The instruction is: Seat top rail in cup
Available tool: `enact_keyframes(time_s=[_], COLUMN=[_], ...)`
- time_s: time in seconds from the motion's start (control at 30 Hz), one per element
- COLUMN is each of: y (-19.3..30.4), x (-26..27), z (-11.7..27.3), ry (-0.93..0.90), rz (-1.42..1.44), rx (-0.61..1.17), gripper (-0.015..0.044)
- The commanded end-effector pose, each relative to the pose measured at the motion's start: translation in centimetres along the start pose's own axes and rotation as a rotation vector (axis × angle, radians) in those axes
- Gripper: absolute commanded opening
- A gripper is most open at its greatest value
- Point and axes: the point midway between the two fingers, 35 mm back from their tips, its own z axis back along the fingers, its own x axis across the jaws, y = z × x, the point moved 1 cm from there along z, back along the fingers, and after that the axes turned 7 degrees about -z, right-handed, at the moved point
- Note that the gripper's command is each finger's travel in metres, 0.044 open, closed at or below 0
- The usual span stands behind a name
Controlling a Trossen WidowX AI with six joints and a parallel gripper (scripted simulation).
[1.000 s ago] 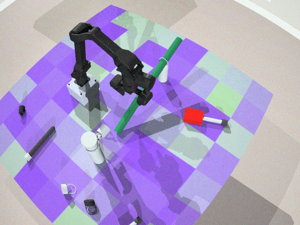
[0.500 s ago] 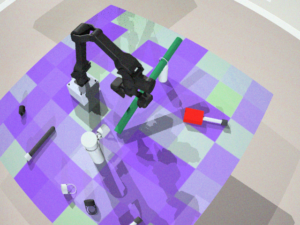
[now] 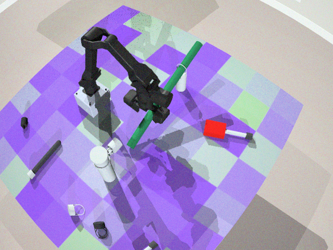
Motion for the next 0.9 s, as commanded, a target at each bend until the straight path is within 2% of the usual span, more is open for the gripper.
enact_keyframes(time_s=[0.0, 0.53, 0.8, 0.87], y=[0.1, 0.2, 0.2, 0.2], x=[0.2, 0.4, 0.4, 0.4], z=[-1.0, -3.0, -3.0, -3.0], ry=[-0.01, -0.01, -0.01, -0.01], rz=[0.001, 0.001, 0.001, 0.001], rx=[0.006, 0.006, 0.006, 0.006], gripper=[0.044, 0.044, 0.023, 0.0217])
